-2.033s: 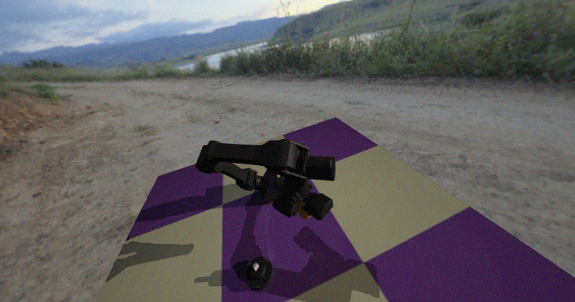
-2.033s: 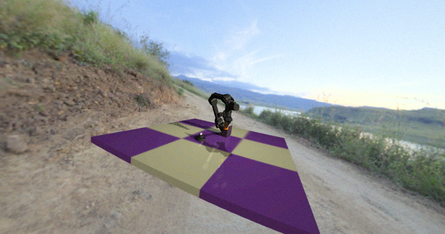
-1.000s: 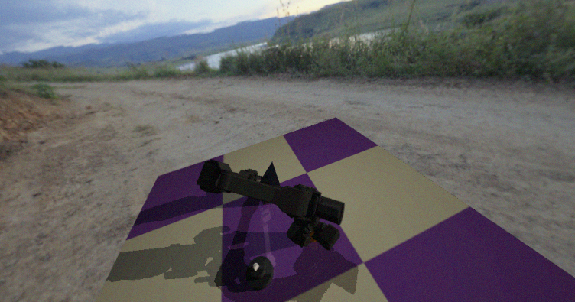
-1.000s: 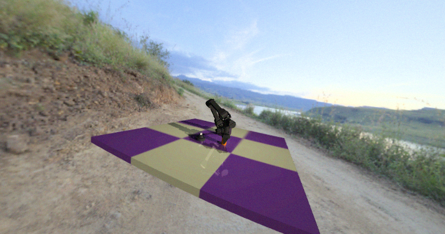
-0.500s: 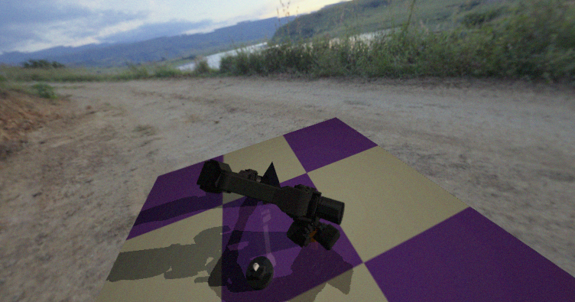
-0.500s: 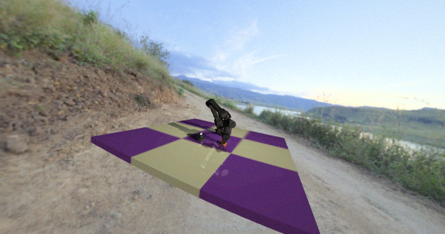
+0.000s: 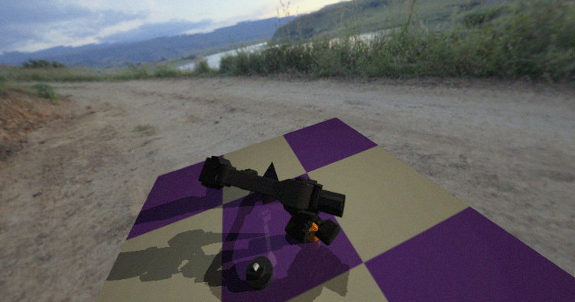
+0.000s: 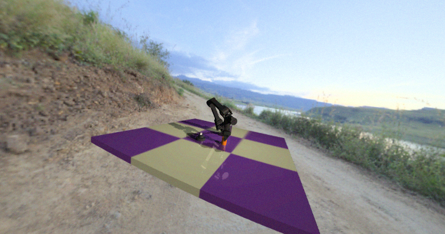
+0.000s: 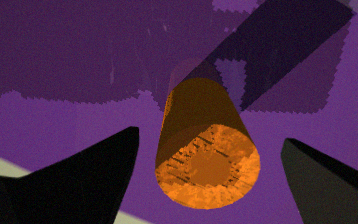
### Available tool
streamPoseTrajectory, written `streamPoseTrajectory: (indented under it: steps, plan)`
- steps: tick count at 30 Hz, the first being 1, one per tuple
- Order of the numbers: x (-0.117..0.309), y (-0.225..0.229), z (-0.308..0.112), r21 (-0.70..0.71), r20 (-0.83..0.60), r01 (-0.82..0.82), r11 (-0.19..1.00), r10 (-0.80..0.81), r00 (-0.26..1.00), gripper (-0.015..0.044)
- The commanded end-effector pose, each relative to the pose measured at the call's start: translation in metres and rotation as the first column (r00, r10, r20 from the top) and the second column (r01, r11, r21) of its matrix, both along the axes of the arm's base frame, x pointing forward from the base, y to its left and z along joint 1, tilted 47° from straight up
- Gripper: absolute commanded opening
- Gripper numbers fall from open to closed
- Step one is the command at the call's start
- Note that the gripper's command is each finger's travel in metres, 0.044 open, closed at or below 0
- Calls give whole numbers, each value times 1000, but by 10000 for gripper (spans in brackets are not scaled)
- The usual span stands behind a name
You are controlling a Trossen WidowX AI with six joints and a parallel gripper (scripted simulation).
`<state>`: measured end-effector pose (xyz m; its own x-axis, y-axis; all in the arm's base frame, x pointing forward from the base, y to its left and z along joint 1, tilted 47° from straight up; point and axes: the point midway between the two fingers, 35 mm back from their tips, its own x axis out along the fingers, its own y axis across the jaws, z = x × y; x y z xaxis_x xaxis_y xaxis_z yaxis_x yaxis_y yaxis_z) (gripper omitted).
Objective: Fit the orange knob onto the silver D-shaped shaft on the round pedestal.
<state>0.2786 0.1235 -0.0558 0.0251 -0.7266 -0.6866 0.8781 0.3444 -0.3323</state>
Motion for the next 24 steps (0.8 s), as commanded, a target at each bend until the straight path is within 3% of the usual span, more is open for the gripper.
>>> streamPoseTrajectory:
  steps: [1, 24]
  plan:
    - [-1, 37, 32, 19, 22, -15, 1000, 14, 1000, 424]
    - [1, 20, 16, 18, 22, -15, 1000, 14, 1000, 440]
